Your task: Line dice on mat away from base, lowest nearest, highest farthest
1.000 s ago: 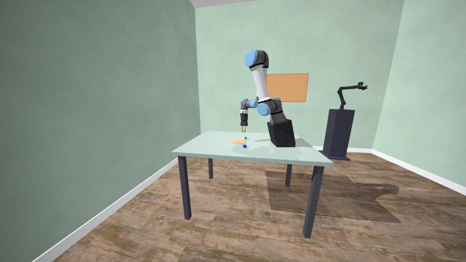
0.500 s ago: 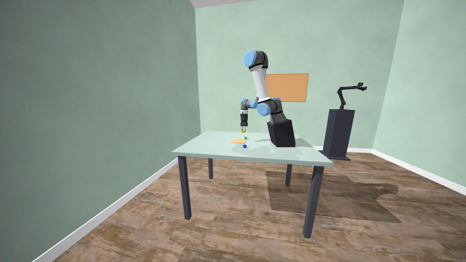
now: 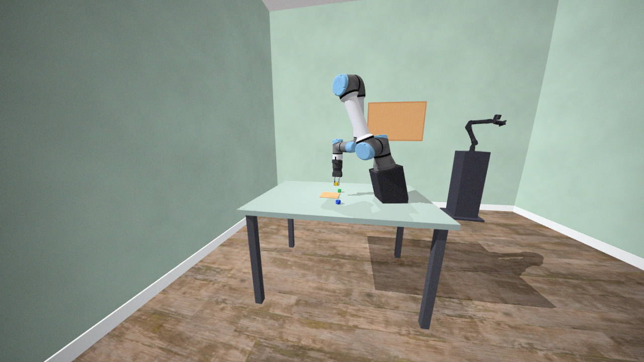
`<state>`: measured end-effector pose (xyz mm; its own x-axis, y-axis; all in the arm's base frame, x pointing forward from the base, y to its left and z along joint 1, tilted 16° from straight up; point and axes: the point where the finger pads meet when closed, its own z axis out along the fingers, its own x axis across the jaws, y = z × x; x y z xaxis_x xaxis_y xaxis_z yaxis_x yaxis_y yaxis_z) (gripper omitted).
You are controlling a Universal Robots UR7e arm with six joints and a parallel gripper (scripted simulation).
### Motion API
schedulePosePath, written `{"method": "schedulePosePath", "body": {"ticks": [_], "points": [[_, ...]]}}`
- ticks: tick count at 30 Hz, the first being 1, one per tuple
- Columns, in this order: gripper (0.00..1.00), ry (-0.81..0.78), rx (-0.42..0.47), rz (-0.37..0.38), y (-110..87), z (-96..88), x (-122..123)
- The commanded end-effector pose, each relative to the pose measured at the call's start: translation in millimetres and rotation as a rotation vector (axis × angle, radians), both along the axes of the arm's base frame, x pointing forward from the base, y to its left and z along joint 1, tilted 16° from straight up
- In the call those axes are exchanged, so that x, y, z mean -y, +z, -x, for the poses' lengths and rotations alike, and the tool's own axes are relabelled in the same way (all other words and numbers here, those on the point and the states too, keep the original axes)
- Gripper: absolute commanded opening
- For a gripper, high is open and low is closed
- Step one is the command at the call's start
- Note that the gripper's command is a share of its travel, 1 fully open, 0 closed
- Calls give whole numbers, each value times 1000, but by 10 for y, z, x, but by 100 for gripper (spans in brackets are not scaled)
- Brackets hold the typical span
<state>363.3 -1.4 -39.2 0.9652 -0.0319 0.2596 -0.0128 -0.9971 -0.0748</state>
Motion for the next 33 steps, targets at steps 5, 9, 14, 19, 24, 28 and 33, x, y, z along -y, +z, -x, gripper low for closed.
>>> {"method": "schedulePosePath", "body": {"ticks": [5, 9, 14, 19, 24, 28, 33], "points": [[49, 0, 0, 0, -142, -39, -9], [49, 0, 0, 0, -238, -65, -16], [49, 0, 0, 0, -360, -98, -24], [49, 0, 0, 0, -475, -129, -32], [49, 0, 0, 0, -536, -146, -36], [49, 0, 0, 0, -605, -164, -40], [49, 0, 0, 0, -666, -181, -45]]}}
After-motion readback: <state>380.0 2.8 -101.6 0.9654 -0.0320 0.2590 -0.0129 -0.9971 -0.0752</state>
